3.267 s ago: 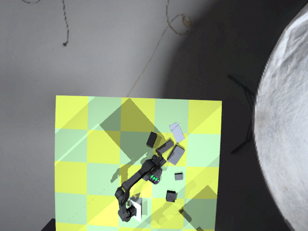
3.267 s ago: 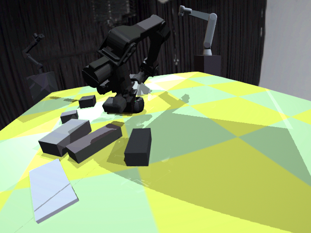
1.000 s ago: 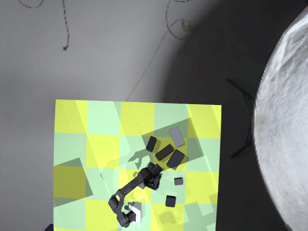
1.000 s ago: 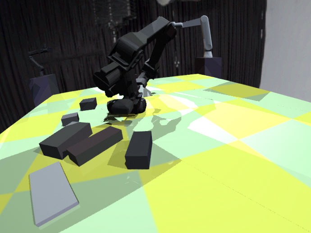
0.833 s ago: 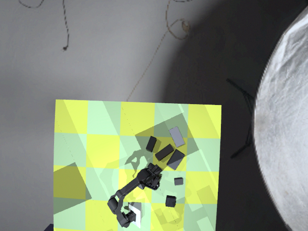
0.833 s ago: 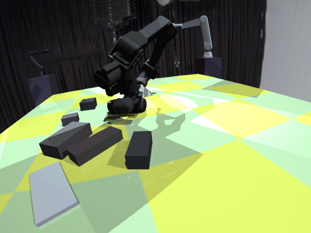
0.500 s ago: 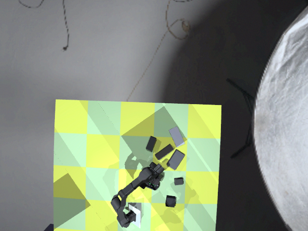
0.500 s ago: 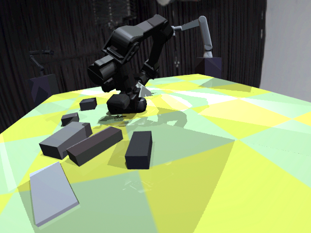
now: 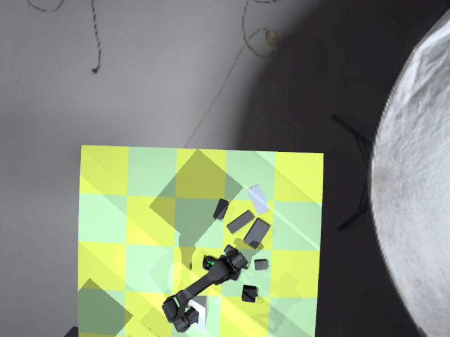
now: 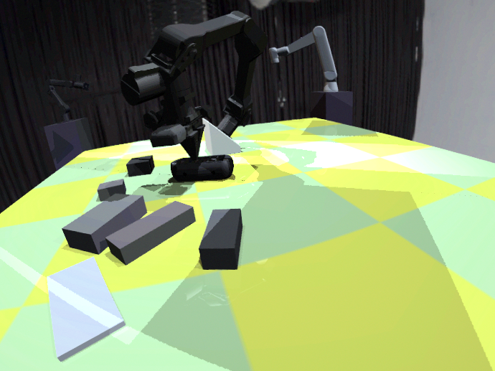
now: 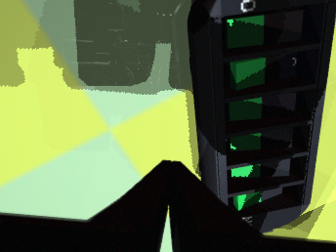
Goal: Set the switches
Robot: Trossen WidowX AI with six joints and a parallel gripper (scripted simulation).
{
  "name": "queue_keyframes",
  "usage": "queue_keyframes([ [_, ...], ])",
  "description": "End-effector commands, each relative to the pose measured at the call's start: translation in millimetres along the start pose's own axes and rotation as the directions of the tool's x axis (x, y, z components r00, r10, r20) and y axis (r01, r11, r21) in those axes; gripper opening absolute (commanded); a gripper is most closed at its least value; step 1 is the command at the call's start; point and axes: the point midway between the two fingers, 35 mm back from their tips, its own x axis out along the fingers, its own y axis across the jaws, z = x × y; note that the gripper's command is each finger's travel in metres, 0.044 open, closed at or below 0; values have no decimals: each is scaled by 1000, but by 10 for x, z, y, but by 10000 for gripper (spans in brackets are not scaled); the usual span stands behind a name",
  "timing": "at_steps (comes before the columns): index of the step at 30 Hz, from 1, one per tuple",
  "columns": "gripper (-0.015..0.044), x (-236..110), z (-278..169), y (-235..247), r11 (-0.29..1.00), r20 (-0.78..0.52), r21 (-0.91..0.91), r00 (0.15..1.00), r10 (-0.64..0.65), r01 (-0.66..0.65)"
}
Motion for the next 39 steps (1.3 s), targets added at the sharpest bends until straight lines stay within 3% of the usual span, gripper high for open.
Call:
queue_keyframes([
  [1,0,-65,212,-174,995,-9,-50,996,91,-91],
  [16,0,173,781,-1047,889,0,-223,912,410,-400],
  [39,0,179,783,-1057,888,0,-223,911,413,-403],
])
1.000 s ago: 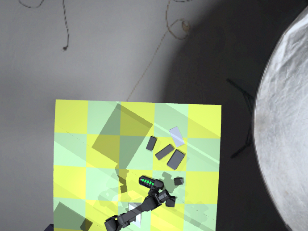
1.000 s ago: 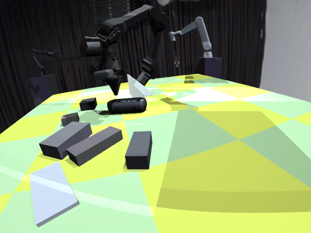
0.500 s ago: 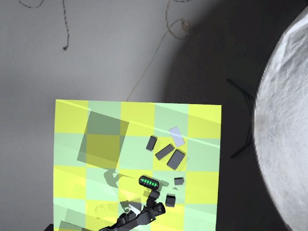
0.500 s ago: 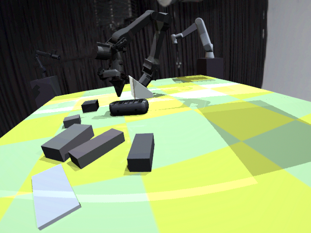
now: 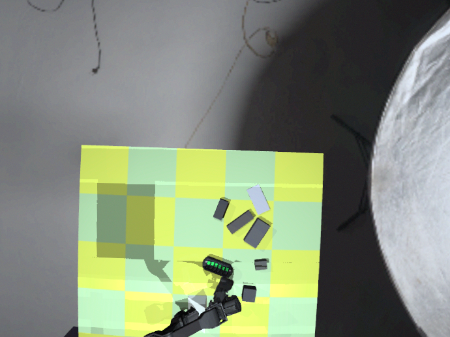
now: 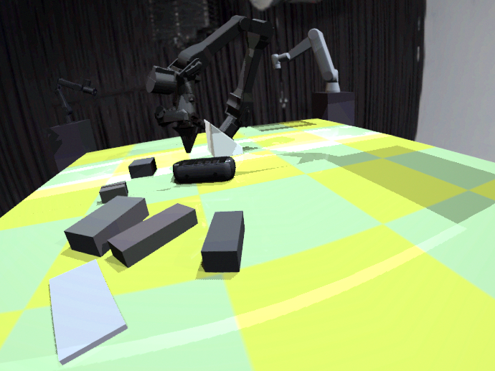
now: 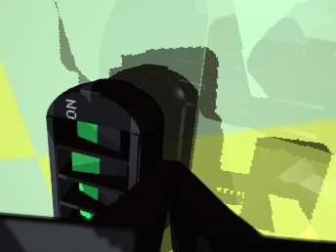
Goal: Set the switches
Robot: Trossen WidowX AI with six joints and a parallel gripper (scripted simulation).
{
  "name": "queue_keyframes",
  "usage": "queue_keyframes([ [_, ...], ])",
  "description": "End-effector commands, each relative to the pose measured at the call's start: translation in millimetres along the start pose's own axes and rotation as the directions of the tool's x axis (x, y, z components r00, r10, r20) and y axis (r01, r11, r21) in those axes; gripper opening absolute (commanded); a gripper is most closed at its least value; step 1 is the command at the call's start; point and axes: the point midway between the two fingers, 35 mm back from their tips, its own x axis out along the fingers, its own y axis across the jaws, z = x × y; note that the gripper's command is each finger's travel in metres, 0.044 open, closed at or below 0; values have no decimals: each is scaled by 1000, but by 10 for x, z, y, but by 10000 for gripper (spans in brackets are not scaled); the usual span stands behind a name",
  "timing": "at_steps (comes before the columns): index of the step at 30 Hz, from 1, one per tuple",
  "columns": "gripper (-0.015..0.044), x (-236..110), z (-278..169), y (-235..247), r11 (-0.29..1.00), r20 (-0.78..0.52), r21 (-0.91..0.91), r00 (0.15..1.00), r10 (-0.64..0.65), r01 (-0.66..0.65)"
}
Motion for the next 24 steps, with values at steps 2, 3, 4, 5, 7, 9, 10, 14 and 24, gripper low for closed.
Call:
queue_keyframes([
  [2,0,-3,6,-1,1000,4,-6,1000,1,-1],
  [3,0,-3,6,-1,1000,4,-6,1000,1,-1],
  [4,0,-3,6,-1,1000,4,-6,1000,1,-1],
  [5,0,-1,0,-1,1000,0,0,1000,1,-1],
  [7,26,-3,2,8,1000,-2,0,1000,-3,3],
  [9,79,-24,19,79,1000,-17,1,999,-30,30],
  [10,105,-39,31,132,999,-29,1,998,-51,51],
  [14,210,-91,67,338,991,-76,1,988,-134,134],
  [24,440,-159,86,680,958,-165,-8,945,-283,286],
])
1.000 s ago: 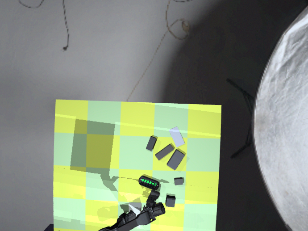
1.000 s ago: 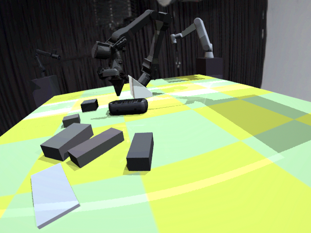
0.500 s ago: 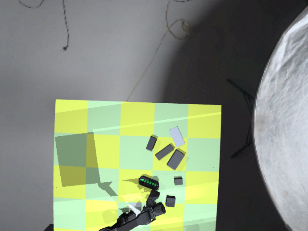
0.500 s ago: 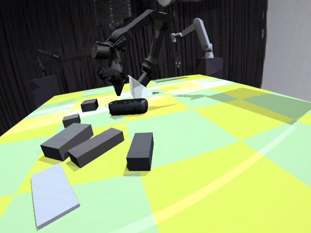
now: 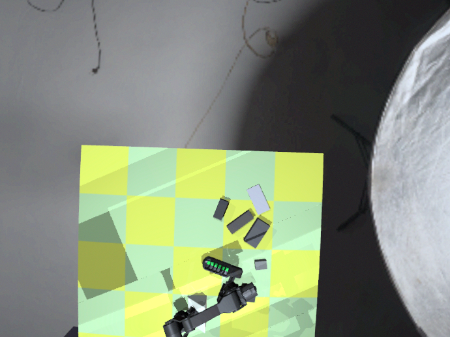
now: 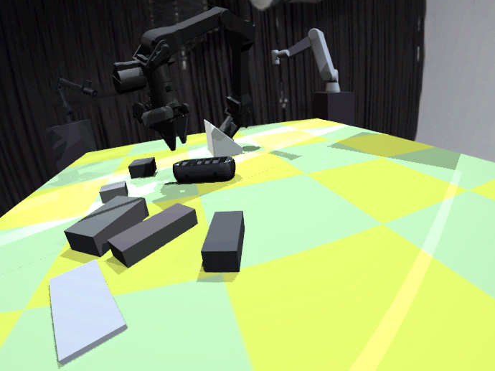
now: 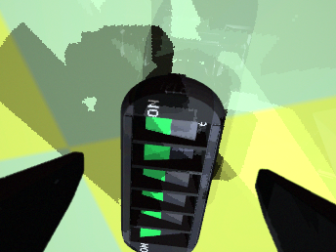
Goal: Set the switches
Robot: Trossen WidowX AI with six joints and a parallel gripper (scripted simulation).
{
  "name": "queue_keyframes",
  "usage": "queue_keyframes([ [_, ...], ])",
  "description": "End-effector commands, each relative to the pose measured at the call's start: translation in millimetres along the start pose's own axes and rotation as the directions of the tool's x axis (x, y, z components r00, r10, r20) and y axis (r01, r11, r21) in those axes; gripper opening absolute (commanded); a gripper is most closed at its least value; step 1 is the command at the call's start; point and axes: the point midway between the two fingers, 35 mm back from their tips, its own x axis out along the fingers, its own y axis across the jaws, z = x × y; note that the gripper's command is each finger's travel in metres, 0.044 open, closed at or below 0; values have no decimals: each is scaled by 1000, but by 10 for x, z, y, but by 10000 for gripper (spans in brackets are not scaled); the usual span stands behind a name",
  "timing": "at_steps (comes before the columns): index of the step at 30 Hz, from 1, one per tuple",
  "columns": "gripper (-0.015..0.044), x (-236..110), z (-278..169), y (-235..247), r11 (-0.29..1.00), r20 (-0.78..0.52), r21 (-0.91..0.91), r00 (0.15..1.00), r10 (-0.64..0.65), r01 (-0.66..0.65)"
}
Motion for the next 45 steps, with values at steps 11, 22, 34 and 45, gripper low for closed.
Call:
queue_keyframes([
  [11,440,118,21,36,1000,-17,3,999,-31,31],
  [22,440,297,50,35,1000,-18,3,999,-31,31],
  [34,440,489,75,22,1000,-19,3,999,-31,31],
  [45,335,575,84,12,999,-19,3,999,-31,32],
])
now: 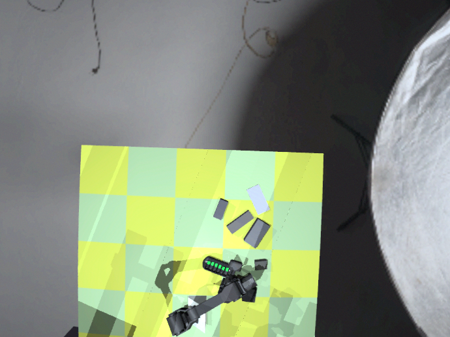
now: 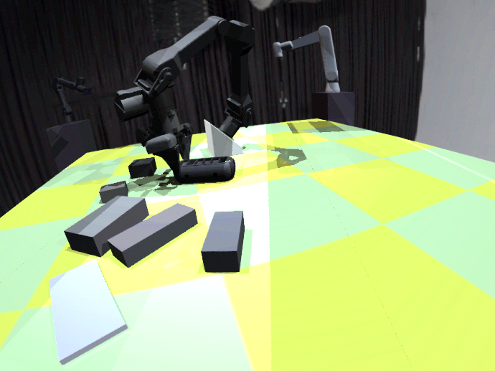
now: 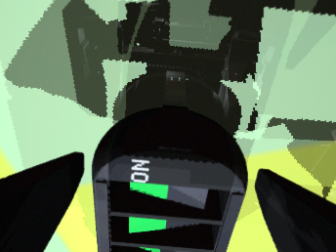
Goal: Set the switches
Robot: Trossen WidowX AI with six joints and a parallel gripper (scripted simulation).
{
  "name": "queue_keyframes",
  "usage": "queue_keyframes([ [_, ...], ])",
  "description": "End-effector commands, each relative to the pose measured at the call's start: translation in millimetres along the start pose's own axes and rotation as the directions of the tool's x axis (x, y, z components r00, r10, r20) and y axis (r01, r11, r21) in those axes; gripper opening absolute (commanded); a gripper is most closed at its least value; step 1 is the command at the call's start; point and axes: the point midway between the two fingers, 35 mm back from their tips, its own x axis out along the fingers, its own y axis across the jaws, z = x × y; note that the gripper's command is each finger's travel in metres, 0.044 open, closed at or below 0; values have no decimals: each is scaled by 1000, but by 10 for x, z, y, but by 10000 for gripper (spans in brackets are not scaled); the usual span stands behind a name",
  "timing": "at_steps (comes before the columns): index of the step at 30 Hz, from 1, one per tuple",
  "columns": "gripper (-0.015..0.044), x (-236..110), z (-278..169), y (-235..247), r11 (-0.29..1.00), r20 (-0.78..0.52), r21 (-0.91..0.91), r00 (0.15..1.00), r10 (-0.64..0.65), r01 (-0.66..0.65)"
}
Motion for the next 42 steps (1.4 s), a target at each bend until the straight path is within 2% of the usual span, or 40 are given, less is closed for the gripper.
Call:
queue_keyframes([
  [1,328,11,-1,2,1000,-2,3,1000,2,-2],
  [42,336,-134,-97,3,1000,20,3,1000,2,-2],
])
